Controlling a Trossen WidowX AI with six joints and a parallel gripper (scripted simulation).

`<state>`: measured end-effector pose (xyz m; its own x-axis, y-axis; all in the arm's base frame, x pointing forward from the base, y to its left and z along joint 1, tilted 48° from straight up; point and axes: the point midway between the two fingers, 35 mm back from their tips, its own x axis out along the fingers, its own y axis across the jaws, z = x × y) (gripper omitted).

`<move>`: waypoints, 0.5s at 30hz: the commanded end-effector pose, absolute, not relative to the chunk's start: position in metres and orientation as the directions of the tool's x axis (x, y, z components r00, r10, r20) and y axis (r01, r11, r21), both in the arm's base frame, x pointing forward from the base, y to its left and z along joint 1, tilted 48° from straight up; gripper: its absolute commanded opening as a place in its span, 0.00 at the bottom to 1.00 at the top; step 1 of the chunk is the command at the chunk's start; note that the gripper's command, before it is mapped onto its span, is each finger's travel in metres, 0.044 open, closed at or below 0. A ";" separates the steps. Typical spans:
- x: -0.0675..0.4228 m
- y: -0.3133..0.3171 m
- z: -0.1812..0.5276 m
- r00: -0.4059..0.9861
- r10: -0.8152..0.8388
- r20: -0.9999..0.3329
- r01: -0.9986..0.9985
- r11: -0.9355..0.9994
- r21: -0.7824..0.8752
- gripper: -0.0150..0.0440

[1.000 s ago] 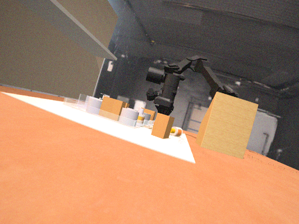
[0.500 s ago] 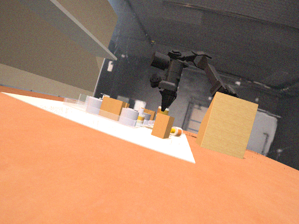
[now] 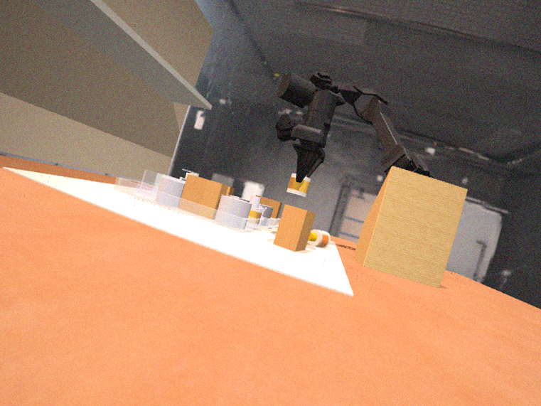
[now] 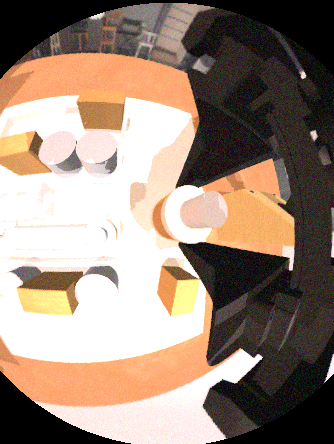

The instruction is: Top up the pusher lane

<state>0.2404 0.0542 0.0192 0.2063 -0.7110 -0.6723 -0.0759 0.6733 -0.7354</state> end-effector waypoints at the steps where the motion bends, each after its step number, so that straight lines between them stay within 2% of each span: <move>1: 0.253 0.050 0.007 0.203 -0.715 -0.669 -0.074 0.670 -0.738 0.25; 7: 0.276 0.041 -0.017 0.204 -0.717 -0.667 -0.063 0.670 -0.739 0.25; 15: 0.281 0.033 -0.026 0.204 -0.717 -0.667 -0.062 0.670 -0.740 0.25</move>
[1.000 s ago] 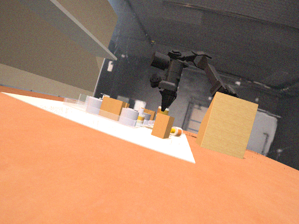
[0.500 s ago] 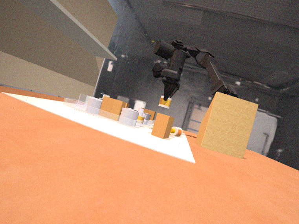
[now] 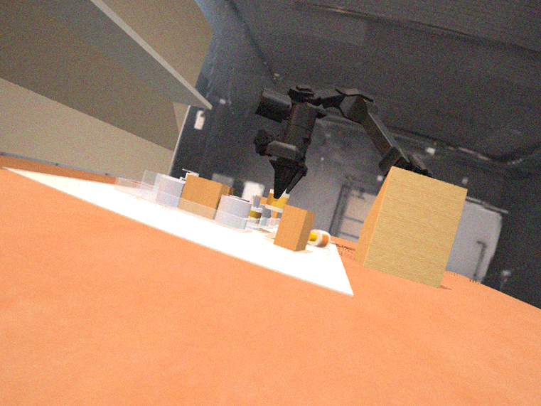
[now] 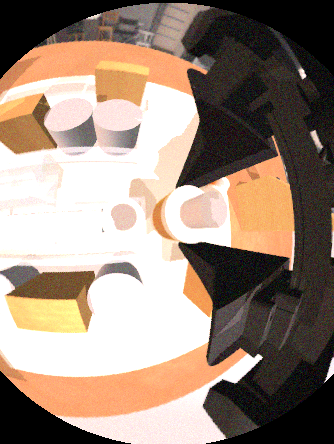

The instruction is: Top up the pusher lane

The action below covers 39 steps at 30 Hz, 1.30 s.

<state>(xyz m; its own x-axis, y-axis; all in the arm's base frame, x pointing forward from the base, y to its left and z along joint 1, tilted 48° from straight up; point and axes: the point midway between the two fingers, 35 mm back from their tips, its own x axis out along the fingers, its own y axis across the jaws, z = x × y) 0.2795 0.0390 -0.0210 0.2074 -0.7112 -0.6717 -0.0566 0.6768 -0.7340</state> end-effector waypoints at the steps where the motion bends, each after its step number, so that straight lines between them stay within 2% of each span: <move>1: 0.281 0.031 -0.028 0.204 -0.717 -0.667 -0.062 0.670 -0.740 0.25; 39: 0.295 0.024 -0.035 0.204 -0.717 -0.666 -0.062 0.670 -0.740 0.25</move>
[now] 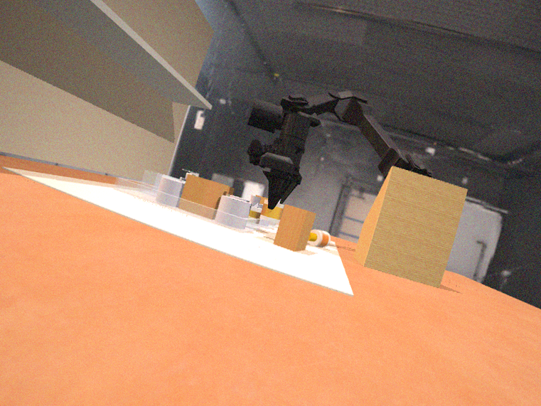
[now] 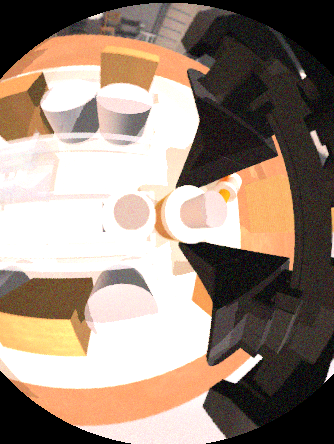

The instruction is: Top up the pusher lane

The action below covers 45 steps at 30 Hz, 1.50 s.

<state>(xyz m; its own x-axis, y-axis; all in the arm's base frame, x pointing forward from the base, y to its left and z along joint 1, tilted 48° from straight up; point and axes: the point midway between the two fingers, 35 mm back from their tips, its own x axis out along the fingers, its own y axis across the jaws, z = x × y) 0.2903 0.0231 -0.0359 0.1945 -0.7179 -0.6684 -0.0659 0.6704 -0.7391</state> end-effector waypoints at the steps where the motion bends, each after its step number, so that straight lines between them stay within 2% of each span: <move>1: 0.296 0.024 -0.035 0.204 -0.717 -0.666 -0.062 0.670 -0.740 0.25; 45: 0.313 0.028 -0.033 0.205 -0.717 -0.666 -0.061 0.670 -0.740 0.25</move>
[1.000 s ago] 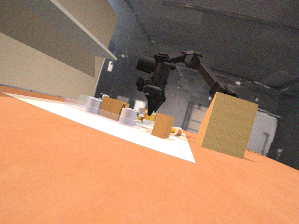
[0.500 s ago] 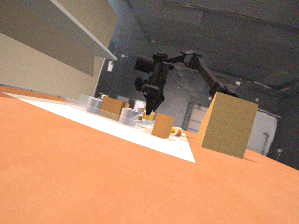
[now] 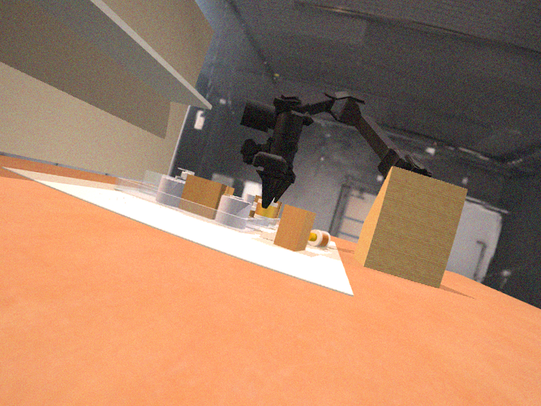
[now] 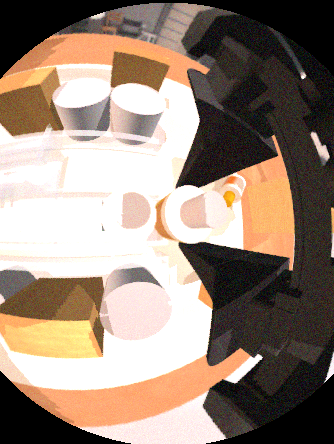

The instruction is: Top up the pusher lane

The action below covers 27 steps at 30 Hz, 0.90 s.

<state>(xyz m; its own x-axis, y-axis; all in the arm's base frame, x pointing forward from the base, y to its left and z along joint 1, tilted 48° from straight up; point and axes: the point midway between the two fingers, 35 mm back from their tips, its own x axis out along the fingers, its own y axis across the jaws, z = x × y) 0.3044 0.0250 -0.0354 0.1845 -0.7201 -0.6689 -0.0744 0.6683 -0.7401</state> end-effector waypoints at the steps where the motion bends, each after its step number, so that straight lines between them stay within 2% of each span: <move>1: 0.314 0.028 -0.032 0.205 -0.717 -0.666 -0.061 0.670 -0.740 0.25; 27: 0.324 0.030 -0.030 0.205 -0.717 -0.666 -0.061 0.670 -0.740 0.25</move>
